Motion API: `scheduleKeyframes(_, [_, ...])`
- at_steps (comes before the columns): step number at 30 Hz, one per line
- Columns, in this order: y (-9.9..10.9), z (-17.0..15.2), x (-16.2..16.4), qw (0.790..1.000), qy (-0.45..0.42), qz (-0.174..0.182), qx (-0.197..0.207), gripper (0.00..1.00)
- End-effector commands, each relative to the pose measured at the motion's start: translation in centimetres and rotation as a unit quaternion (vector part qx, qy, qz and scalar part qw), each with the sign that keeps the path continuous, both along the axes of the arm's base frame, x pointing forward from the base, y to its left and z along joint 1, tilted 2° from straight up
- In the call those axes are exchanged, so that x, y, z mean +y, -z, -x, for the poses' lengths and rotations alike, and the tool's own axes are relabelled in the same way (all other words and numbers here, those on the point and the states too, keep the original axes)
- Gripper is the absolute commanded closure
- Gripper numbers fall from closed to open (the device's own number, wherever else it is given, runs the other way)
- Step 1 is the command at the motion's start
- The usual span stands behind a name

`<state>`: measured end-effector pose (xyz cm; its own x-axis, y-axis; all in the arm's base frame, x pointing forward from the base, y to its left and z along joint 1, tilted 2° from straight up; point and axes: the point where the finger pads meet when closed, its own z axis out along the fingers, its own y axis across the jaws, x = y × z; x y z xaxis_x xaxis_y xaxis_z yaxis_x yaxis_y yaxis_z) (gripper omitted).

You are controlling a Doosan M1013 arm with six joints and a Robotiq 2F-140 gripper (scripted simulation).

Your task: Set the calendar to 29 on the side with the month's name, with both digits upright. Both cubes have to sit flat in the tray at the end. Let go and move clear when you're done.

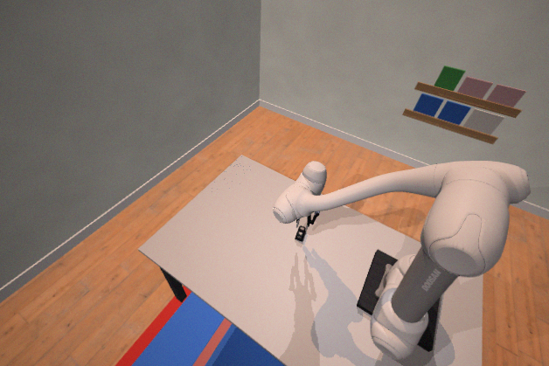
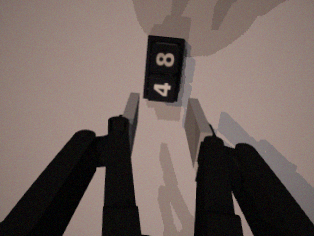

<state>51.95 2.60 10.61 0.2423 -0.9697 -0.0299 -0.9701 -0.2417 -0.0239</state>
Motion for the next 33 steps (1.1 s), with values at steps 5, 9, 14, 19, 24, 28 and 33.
scheduleKeyframes(5, [0.0,0.0,0.0,1.000,0.000,0.000,0.000,0.65])
scheduleKeyframes(9, [0.0,0.0,0.0,1.000,0.000,0.000,0.000,0.65])
scheduleKeyframes(14, [0.0,0.0,0.0,1.000,0.000,0.000,0.000,0.65])
scheduleKeyframes(19, [0.1,0.0,0.0,1.000,0.000,0.000,0.000,0.65])
scheduleKeyframes(24, [0.3,0.0,0.0,1.000,0.000,0.000,0.000,0.65])
scheduleKeyframes(28, [0.7,0.0,0.0,1.000,0.000,0.000,0.000,0.65])
scheduleKeyframes(33, [1.2,0.0,0.0,1.000,0.000,0.000,0.000,0.65])
